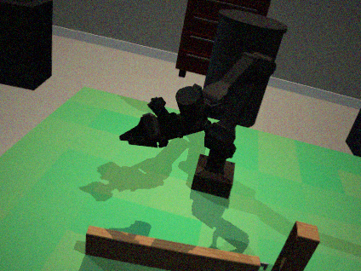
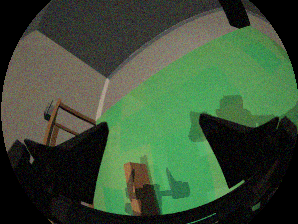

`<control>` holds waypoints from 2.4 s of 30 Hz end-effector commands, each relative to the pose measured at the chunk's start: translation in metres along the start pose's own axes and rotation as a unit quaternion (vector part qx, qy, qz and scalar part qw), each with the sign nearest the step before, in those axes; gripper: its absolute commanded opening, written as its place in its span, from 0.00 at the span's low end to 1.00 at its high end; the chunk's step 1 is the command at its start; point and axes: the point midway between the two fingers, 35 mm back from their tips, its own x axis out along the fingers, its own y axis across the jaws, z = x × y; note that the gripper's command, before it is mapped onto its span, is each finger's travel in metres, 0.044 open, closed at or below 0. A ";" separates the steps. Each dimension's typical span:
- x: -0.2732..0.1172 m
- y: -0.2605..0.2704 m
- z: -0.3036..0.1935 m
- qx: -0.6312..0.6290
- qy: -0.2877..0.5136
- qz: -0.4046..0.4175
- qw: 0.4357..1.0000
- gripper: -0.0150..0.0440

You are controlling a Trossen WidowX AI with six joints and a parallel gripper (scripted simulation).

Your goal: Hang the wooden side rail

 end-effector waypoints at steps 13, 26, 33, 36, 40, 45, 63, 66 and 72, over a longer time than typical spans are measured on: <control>-0.115 0.055 -0.160 0.270 0.351 -0.022 0.896 1.00; -0.236 0.022 -0.230 0.354 0.482 -0.226 0.769 1.00; -0.286 -0.007 -0.243 0.369 0.483 -0.336 0.719 1.00; -0.286 -0.007 -0.243 0.369 0.483 -0.336 0.719 1.00; -0.286 -0.007 -0.243 0.369 0.483 -0.336 0.719 1.00; -0.286 -0.007 -0.243 0.369 0.483 -0.336 0.719 1.00; -0.281 -0.006 -0.247 0.265 0.530 -0.285 0.753 1.00; -0.276 -0.005 -0.250 0.174 0.568 -0.235 0.769 1.00; -0.267 -0.001 -0.256 -0.001 0.633 -0.118 0.765 1.00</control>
